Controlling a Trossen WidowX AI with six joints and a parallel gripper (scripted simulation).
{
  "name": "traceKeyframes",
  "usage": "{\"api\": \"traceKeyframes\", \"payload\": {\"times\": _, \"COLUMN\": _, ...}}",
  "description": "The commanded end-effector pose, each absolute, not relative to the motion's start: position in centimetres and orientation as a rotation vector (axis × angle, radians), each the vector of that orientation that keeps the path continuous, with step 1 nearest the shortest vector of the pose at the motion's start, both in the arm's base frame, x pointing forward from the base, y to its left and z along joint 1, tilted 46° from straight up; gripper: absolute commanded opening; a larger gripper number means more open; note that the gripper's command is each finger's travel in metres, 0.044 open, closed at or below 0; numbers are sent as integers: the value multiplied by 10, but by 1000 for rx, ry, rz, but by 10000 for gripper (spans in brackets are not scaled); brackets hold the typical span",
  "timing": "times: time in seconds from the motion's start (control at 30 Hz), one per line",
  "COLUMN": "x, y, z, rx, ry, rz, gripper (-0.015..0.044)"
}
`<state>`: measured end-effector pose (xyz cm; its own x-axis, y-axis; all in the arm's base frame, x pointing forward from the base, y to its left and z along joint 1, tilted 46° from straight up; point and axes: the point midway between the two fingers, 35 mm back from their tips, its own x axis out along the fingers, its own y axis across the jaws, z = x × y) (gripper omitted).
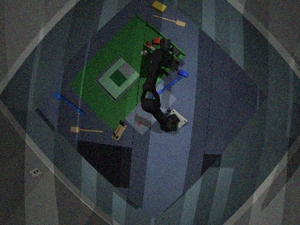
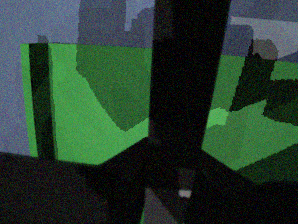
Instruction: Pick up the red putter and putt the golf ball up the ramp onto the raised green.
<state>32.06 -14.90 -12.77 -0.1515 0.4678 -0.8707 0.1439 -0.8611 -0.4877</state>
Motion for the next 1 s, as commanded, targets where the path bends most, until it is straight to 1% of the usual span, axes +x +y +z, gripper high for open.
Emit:
{"api": "traceKeyframes", "payload": {"times": 0.0, "x": 317, "y": -143, "z": -136, "rx": -1868, "ry": -698, "rz": 2108, "gripper": 0}}
{"api": "traceKeyframes", "payload": {"times": 0.37, "x": 315, "y": -135, "z": -150, "rx": -1868, "ry": -698, "rz": 2107, "gripper": 0}}
{"api": "traceKeyframes", "payload": {"times": 0.97, "x": 316, "y": -141, "z": -153, "rx": -1874, "ry": -700, "rz": 2113, "gripper": 0}}
